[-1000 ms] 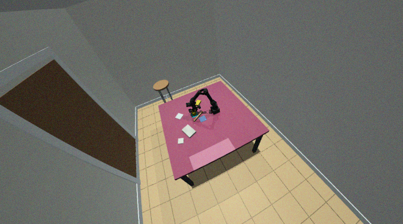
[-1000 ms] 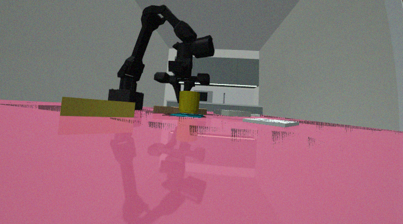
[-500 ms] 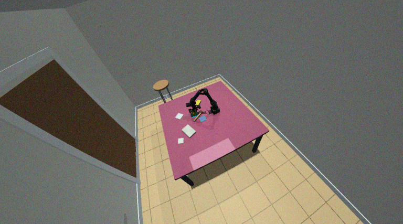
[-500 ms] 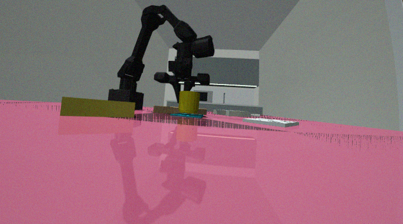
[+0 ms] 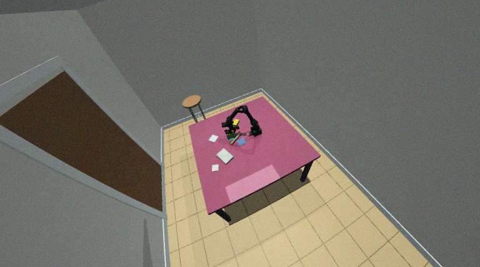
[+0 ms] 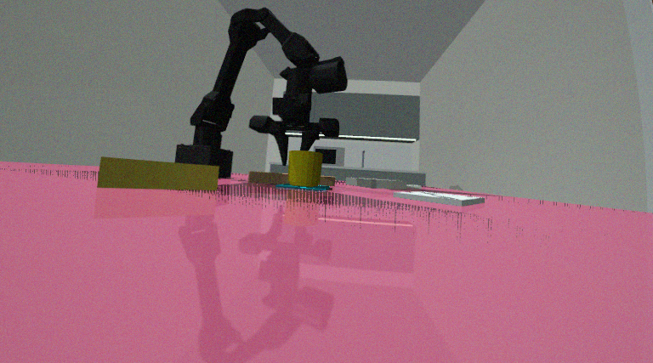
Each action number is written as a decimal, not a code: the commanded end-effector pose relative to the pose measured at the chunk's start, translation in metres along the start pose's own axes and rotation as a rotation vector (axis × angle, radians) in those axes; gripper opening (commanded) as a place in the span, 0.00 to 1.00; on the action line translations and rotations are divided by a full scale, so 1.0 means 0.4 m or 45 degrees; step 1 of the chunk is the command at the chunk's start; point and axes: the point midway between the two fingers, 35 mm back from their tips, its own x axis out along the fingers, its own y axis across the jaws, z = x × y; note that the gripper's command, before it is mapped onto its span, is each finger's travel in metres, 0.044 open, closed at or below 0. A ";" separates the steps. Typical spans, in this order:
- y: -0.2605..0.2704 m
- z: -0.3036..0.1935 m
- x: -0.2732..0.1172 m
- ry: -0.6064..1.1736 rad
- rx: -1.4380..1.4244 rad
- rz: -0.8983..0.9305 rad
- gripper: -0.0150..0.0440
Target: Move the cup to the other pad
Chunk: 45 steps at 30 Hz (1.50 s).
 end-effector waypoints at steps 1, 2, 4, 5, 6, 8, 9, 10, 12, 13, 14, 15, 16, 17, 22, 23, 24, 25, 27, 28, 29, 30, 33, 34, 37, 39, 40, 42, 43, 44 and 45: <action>0.007 0.003 -0.026 -0.004 -0.002 0.015 0.50; 0.007 0.003 -0.031 -0.004 -0.002 0.015 0.50; 0.006 0.003 -0.040 -0.003 -0.003 0.015 0.50; 0.006 0.002 -0.045 -0.003 -0.003 0.015 0.50; 0.006 0.002 -0.049 -0.003 -0.003 0.014 0.50; 0.005 0.002 -0.059 -0.002 -0.003 0.014 0.50; 0.005 0.002 -0.063 -0.002 -0.004 0.014 0.50; 0.004 0.002 -0.068 -0.002 -0.004 0.014 0.50; 0.003 0.002 -0.078 -0.001 -0.004 0.014 0.50; 0.003 0.002 -0.082 -0.001 -0.005 0.013 0.50; 0.002 0.002 -0.087 -0.001 -0.005 0.013 0.50; 0.001 0.002 -0.092 0.000 -0.005 0.013 0.50; 0.001 0.002 -0.096 0.000 -0.005 0.013 0.50; 0.000 0.002 -0.100 0.000 -0.005 0.013 0.50; -0.005 0.001 -0.119 0.001 -0.006 0.012 0.50; -0.007 0.001 -0.121 0.001 -0.006 0.012 0.50; -0.008 0.001 -0.124 0.001 -0.006 0.012 0.50; -0.010 0.001 -0.125 0.002 -0.006 0.012 0.50; -0.012 0.001 -0.127 0.002 -0.006 0.012 0.50; -0.013 0.001 -0.127 0.002 -0.007 0.012 0.50; -0.014 0.002 -0.127 0.002 -0.007 0.012 0.50; -0.013 0.002 -0.115 0.001 0.000 -0.002 0.55; -0.013 0.002 -0.115 0.001 0.000 -0.002 0.68; -0.013 0.002 -0.115 0.001 0.000 -0.002 0.72; -0.013 0.002 -0.115 0.001 0.000 -0.002 0.86; -0.013 0.002 -0.120 0.001 -0.001 -0.002 0.95; -0.012 0.002 -0.126 0.001 -0.001 -0.001 0.99; -0.011 0.003 -0.142 0.001 -0.001 0.000 1.00; -0.011 0.003 -0.153 0.001 -0.002 0.001 1.00; -0.011 0.003 -0.164 0.001 -0.002 0.002 1.00; -0.011 0.003 -0.176 0.001 -0.003 0.003 1.00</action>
